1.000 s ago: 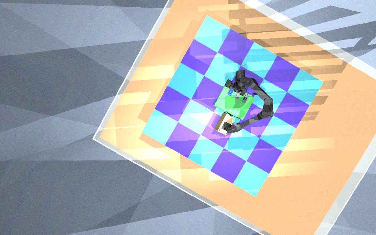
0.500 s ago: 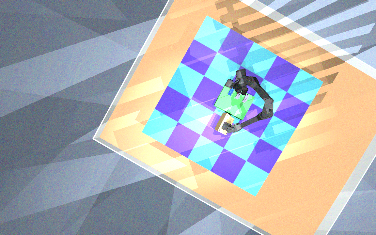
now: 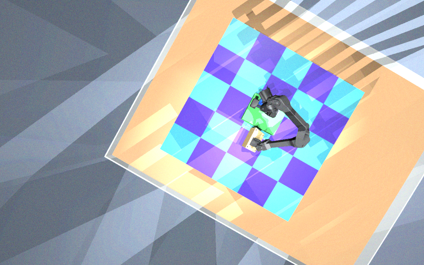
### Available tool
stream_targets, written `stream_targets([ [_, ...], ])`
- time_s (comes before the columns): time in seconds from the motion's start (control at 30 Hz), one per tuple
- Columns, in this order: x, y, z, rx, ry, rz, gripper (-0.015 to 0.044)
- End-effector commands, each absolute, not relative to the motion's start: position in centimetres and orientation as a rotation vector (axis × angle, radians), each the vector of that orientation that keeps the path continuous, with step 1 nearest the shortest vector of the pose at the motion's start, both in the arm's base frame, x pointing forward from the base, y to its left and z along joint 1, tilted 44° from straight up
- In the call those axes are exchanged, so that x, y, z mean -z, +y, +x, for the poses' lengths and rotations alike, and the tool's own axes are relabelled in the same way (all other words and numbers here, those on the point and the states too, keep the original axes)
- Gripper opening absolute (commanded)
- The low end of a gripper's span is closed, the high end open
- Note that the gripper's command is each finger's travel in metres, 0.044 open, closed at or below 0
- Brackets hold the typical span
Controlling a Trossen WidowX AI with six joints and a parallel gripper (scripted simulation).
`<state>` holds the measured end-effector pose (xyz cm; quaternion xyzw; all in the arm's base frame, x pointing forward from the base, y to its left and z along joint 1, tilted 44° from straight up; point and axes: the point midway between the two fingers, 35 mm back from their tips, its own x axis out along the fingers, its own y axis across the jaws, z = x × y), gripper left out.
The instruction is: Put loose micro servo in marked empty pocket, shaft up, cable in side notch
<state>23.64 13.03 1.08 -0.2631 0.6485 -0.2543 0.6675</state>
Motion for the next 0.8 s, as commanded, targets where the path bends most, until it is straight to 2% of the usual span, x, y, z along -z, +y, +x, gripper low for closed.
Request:
stream_targets([
  [0.0, -1.4, 12.7, 22.6, 0.601, 1.471, -0.579, 0.044],
  [0.37, -5.1, 16.1, 22.3, 0.583, 1.463, -0.589, 0.044],
  [0.77, -5.2, 16.3, 22.3, 0.583, 1.462, -0.589, 0.044],
])
